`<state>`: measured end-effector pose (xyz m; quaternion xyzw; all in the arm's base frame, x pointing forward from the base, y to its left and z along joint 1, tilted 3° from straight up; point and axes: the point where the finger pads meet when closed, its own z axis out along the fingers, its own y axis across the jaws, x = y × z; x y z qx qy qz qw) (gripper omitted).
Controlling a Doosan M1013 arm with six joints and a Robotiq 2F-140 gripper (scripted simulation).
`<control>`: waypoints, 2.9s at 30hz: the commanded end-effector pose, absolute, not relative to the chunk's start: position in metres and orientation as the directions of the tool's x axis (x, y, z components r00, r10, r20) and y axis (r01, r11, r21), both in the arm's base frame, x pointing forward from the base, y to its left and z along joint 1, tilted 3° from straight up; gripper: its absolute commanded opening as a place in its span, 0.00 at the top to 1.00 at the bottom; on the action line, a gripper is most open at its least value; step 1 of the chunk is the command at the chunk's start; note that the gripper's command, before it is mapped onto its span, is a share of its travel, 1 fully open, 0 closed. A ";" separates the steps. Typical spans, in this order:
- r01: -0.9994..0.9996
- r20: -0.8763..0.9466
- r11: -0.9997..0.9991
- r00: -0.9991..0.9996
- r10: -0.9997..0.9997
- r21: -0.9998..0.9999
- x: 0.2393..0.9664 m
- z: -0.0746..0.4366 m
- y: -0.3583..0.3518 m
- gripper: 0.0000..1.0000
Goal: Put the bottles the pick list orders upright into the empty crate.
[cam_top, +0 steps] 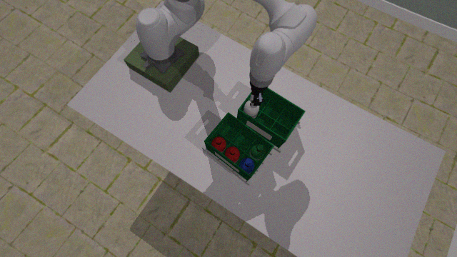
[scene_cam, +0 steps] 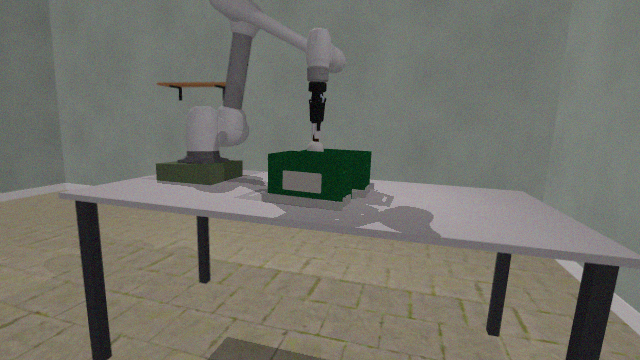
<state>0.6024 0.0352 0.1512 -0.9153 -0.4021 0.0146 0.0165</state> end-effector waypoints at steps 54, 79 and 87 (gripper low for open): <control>0.734 -0.012 -0.677 0.678 0.735 -0.048 0.599 0.098 0.040 1.00; 0.734 -0.012 -0.677 0.678 0.735 -0.048 0.598 0.094 0.040 1.00; 0.734 -0.012 -0.677 0.678 0.735 -0.048 0.598 0.094 0.040 1.00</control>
